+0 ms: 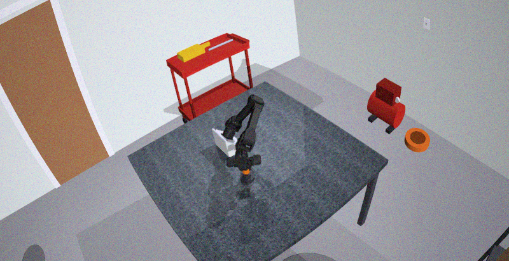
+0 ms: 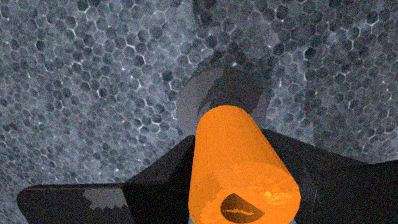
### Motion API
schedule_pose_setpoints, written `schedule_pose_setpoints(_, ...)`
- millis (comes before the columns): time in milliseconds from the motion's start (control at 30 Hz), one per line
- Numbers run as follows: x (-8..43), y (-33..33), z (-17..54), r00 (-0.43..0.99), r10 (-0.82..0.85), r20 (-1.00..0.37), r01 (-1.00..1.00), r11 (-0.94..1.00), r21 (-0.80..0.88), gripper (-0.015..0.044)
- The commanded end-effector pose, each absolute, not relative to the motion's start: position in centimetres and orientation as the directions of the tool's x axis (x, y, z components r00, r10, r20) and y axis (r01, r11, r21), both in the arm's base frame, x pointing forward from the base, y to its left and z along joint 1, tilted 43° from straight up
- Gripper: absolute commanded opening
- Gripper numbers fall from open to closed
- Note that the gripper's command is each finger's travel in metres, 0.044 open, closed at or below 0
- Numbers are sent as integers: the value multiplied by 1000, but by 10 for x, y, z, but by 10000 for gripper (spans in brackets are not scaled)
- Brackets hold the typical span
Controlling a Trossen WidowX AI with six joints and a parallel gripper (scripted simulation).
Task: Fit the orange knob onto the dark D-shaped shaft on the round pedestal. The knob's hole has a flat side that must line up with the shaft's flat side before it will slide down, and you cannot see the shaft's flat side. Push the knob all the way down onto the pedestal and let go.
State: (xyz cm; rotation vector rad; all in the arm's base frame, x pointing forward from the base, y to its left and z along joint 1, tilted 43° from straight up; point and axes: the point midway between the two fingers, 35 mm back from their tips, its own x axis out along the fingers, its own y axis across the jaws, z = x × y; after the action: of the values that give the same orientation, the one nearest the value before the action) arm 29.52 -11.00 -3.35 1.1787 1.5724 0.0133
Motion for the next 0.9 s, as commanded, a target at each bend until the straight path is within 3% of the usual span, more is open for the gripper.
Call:
schedule_pose_setpoints(0,298,-111,-32,118,668,-735,660,500,561,0)
schedule_pose_setpoints(867,294,-108,-35,118,668,-735,660,500,561,0)
